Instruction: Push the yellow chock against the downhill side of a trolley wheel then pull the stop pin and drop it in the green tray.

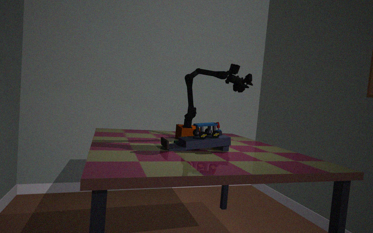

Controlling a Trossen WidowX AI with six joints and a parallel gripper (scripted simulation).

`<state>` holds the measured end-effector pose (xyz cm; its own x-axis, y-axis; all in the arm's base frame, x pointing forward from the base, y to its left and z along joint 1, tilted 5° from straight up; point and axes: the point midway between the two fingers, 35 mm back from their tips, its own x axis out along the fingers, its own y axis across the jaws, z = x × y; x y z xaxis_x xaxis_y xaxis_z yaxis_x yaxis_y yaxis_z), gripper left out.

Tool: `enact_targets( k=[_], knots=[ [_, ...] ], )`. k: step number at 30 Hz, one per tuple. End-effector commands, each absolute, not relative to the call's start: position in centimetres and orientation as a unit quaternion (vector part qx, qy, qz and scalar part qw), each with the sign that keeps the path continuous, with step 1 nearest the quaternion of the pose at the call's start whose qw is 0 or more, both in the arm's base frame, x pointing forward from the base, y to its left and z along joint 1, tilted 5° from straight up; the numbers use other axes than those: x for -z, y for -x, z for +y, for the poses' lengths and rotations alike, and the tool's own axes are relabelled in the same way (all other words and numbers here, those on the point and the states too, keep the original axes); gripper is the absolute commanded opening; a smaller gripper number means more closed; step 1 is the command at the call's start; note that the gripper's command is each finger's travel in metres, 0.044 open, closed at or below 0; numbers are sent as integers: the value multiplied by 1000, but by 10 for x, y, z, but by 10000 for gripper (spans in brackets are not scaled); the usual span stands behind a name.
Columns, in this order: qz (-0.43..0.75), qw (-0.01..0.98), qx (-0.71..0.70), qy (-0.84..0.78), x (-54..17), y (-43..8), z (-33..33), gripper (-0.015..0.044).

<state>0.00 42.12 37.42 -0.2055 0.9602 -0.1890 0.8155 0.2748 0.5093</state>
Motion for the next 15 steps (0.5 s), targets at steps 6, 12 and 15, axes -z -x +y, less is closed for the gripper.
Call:
enact_targets(
  k=[6,12,15],
  knots=[
    [671,366,92,-638,-243,-99,370,190],
    [590,418,257,-641,-170,-139,303,190],
    [539,431,347,-635,-138,-151,261,190]
  ],
)
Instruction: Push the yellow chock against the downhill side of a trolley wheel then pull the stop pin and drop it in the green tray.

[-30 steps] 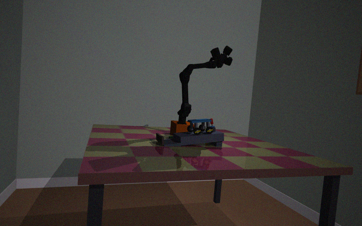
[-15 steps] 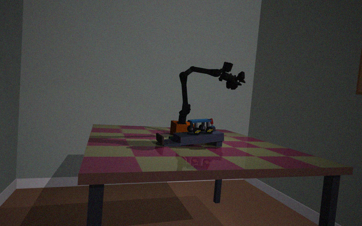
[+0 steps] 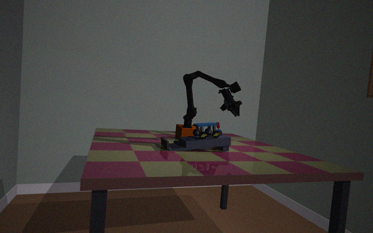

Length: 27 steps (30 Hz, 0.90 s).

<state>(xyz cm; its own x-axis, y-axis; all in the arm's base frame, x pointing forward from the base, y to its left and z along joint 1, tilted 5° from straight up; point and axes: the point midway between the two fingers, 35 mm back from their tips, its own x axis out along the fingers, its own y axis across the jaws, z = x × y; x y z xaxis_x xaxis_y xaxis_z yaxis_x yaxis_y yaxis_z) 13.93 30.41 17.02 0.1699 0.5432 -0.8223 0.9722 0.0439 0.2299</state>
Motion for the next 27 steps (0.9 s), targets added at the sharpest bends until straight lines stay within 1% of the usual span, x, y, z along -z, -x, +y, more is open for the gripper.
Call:
enact_targets(
  k=[1,5,7,15,27],
  knots=[
    [521,435,376,-632,-128,-153,246,190],
    [446,442,487,-607,-96,-153,185,190],
    [420,443,523,-595,-88,-150,165,190],
    [417,443,527,-594,-86,-150,163,190],
    [417,443,527,-594,-45,-154,164,190]
  ],
)
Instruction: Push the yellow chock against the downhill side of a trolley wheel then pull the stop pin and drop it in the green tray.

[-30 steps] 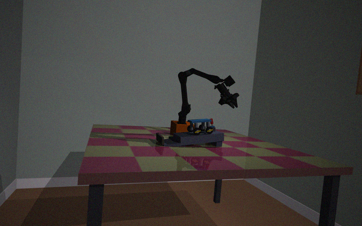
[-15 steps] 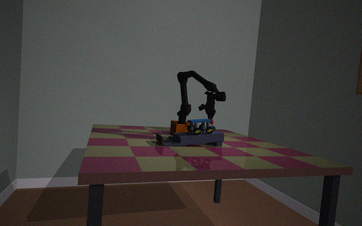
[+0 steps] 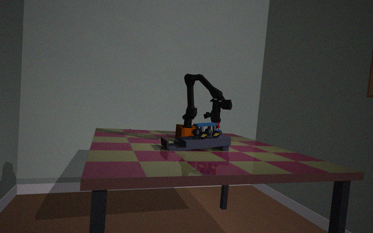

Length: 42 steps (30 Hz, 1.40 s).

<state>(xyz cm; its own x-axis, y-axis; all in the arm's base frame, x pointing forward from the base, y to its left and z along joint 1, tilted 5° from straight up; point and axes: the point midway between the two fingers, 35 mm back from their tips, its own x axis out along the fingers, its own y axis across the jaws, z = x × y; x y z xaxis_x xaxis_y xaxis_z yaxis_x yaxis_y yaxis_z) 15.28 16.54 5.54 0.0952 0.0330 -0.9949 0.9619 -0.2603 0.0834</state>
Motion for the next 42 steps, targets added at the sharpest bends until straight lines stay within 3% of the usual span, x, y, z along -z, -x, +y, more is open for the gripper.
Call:
enact_targets(
  k=[1,42],
  knots=[
    [417,443,527,-594,-43,-154,163,190],
    [417,443,527,-593,8,-159,165,190]
  ],
)
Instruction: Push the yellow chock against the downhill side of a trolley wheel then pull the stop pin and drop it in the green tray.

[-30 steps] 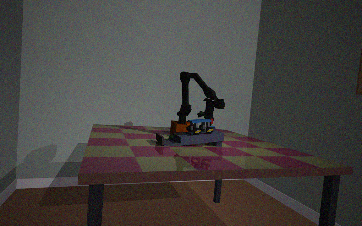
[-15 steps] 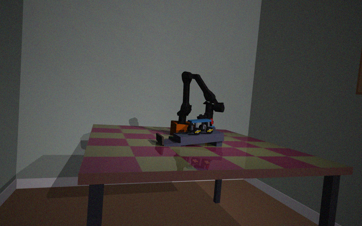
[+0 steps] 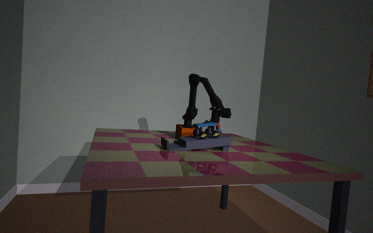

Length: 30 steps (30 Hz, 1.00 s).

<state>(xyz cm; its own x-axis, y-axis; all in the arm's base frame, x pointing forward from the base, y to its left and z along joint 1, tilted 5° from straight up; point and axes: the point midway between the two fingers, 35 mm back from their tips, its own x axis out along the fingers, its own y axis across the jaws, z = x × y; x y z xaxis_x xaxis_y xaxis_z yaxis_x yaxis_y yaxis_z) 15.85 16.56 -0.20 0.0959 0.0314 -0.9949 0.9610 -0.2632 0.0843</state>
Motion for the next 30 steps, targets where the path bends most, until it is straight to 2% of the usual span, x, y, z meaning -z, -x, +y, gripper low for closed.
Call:
enact_targets(
  k=[1,5,10,18,30],
  knots=[
    [417,443,527,-593,9,-159,165,190],
    [417,443,527,-593,13,-159,165,190],
    [417,441,528,-594,9,-159,165,59],
    [417,441,528,-594,9,-159,165,0],
    [417,443,527,-594,-31,-154,164,0]
  ],
)
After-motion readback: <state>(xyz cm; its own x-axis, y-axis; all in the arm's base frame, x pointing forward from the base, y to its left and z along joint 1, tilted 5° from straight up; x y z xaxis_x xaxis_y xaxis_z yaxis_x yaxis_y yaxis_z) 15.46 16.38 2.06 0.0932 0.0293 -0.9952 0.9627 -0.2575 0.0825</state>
